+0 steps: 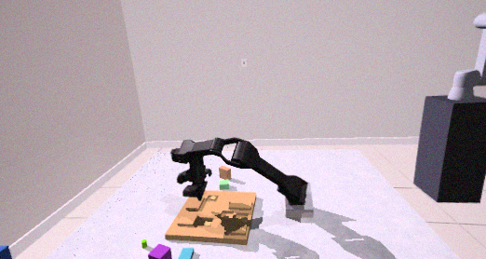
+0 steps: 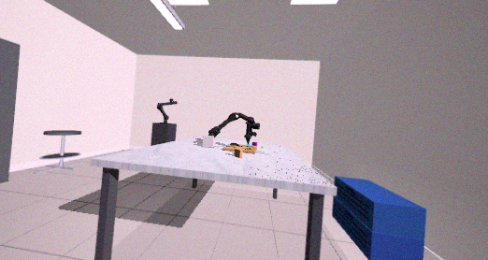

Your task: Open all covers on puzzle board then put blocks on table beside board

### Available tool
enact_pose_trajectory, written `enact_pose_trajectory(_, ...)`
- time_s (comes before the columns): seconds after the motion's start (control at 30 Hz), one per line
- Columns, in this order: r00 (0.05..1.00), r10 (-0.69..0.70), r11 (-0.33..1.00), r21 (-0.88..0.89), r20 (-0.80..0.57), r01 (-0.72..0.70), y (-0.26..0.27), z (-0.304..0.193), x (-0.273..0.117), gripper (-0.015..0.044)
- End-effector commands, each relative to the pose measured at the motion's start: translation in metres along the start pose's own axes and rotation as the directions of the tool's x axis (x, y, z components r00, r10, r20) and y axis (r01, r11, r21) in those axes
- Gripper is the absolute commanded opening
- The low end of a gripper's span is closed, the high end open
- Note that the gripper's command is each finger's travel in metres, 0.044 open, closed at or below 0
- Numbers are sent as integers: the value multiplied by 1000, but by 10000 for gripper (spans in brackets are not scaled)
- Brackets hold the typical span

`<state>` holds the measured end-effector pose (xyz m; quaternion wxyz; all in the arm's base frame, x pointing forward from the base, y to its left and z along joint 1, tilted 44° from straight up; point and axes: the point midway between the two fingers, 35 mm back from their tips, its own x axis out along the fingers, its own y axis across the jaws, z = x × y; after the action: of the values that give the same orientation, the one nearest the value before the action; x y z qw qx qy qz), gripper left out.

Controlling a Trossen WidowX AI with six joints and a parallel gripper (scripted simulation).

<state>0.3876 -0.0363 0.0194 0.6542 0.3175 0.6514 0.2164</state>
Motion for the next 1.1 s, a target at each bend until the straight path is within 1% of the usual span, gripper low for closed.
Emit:
enact_pose_trajectory(0.0, 1000, -6, 1000, -5, -4, 6, 1, 0, -6, 0)
enact_pose_trajectory(0.23, 1000, -6, 1000, -5, -4, 6, 1, 0, -15, 0)
enact_pose_trajectory(0.3, 1000, 0, 1000, -6, 0, 0, 1, -3, -12, 0)
enact_pose_trajectory(0.7, 1000, -3, 992, -125, -4, 2, 22, -64, -29, 0)
enact_pose_trajectory(1.07, 1000, -4, 974, -228, -7, 2, 35, -125, -33, 0)
